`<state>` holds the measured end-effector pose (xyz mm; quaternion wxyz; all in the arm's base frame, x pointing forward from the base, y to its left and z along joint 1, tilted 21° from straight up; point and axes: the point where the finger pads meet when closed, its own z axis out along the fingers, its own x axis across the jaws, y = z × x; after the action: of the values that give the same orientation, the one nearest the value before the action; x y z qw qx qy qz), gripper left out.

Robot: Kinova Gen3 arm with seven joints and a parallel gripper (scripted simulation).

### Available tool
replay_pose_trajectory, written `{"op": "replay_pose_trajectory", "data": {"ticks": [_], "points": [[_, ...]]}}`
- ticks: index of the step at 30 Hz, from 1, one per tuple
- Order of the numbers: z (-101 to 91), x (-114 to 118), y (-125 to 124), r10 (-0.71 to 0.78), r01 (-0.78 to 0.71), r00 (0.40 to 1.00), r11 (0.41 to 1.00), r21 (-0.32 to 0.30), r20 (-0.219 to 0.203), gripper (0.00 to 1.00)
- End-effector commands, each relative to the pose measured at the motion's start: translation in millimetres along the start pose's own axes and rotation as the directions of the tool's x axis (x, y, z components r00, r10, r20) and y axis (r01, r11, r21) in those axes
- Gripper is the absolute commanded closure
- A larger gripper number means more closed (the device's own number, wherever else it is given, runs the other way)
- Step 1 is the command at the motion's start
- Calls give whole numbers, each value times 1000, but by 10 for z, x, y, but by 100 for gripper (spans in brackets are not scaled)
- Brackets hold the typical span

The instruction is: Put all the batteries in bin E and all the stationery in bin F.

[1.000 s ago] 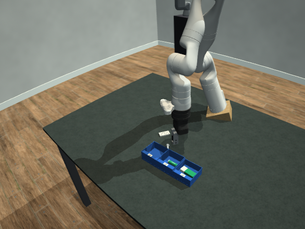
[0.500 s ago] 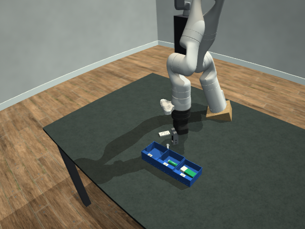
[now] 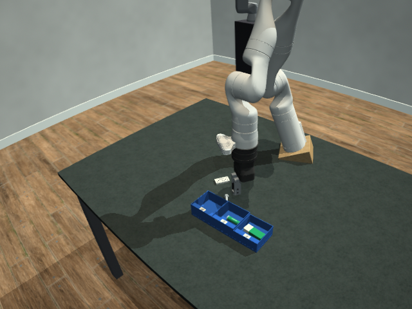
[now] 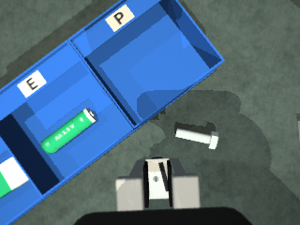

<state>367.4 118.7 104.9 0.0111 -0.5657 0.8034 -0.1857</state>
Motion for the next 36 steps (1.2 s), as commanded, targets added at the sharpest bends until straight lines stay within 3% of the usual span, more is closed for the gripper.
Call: {"op": "replay_pose_trajectory", "data": {"ticks": [1,20,30,32,36], "points": [[-12,-16,3,-3,3,1000,1000,0,2,68],[-92,-5,7,-7,7,1000,1000,-2,0,68],[-75,-605,65,8,-8,1000,1000,-7,1,68],[-75,-605,65,8,-8,1000,1000,-7,1,68],[-92,-849,73,206,-206,978,978,-3,3,68]]}}
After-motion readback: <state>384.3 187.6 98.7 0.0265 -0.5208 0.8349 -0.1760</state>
